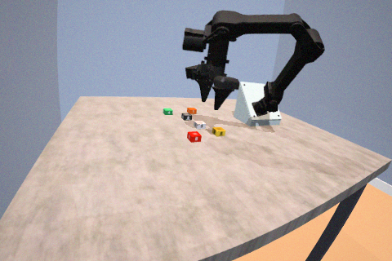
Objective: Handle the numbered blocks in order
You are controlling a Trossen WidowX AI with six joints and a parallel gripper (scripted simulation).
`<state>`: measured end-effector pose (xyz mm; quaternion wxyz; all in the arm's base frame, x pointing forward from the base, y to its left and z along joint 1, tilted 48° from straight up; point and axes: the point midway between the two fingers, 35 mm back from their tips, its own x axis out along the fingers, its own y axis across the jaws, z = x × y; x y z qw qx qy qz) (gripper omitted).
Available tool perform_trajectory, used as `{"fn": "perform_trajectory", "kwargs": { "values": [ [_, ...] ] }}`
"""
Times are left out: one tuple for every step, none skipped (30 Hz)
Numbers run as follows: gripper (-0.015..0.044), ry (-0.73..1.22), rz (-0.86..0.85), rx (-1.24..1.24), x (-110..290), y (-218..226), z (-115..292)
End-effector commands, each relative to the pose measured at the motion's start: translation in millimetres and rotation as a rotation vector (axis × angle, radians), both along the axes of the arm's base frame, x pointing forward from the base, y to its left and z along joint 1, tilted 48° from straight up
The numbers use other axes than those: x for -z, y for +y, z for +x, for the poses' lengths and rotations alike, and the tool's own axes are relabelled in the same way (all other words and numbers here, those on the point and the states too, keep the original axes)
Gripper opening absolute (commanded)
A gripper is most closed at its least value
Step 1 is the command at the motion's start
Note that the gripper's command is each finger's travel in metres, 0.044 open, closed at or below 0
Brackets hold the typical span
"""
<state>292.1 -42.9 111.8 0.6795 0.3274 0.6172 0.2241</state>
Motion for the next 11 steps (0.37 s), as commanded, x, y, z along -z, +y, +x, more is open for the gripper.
{"fn": "perform_trajectory", "kwargs": {
  "values": [
    [0.04,-0.001,0.011,-0.001,-56,37,-18],
    [0.04,-0.001,0.014,-0.002,-70,46,-25],
    [0.04,-0.001,0.017,-0.003,-83,56,-33],
    [0.04,-0.001,0.02,-0.004,-94,64,-40],
    [0.04,-0.001,0.022,-0.004,-100,68,-44],
    [0.04,-0.001,0.023,-0.005,-102,70,-46],
    [0.04,-0.001,0.023,-0.005,-102,70,-46],
    [0.04,-0.001,0.023,-0.005,-102,70,-46],
    [0.04,-0.001,0.023,-0.005,-102,70,-46],
    [0.04,-0.001,0.023,-0.005,-102,70,-46],
    [0.04,-0.001,0.023,-0.005,-102,70,-46]
  ]
}}
